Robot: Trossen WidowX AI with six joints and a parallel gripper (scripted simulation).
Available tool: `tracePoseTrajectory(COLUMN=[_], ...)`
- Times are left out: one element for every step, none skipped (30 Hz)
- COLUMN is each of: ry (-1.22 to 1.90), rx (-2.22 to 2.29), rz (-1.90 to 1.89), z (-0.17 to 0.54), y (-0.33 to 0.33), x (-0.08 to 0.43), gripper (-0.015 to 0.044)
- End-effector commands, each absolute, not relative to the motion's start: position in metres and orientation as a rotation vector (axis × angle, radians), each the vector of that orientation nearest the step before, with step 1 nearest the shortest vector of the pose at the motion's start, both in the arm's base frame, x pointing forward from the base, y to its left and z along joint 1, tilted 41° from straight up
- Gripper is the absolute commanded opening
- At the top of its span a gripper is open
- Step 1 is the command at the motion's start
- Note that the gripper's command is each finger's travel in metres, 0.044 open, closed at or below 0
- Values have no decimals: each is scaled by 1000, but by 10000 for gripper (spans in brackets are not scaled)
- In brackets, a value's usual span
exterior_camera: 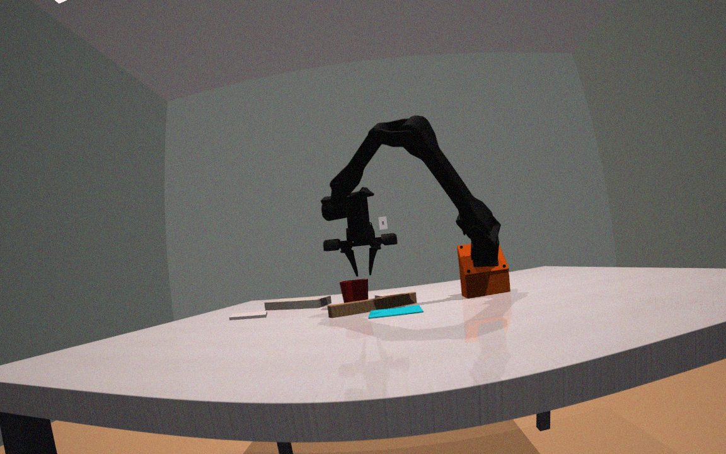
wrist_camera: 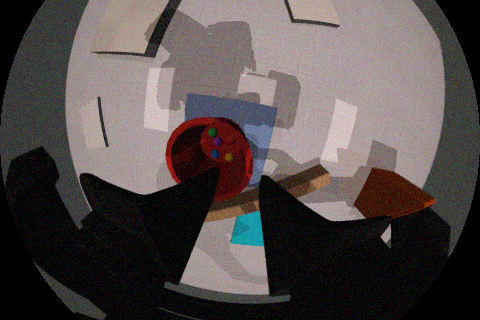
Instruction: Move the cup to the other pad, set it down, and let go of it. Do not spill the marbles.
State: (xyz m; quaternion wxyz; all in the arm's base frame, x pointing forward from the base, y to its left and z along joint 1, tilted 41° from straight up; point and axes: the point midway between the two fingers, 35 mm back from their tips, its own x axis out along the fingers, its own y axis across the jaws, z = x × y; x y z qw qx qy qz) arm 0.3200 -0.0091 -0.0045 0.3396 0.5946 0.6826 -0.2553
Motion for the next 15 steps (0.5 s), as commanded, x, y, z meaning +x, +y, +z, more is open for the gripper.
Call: tracePoseTrajectory(ry=[1794, 1794, 1794, 1794, 1794, 1795, 1795, 1795, 1795, 1795, 1795, 1795, 1795, 1795, 1795], rx=[1554, 1554, 1554, 1554, 1554, 1554, 1554, 1554, 1554, 1554, 1554, 1555, 1555, 1555, 1555], rz=[-674, -674, -674, -674, -674, -674, -674, -674, -674, -674, -674, -674, -674, -673, -673], z=[-14, -16, -17, -18, -20, -21, -22, -23, -25, -26, -27, -28, -29, -31, -32], y=[-2, -1, 0, 1, 2, 3, 4, 6, 7, 8, 9, 10, 11, 12, 13], x=[316, 316, 316, 316, 316, 316, 316, 315, 315, 315, 315, 315, 314, 314, 314], gripper=[148, 148, 148, 148, 148, 148, 148, 148, 148, 148, 148, 148, 148, 148, 148])
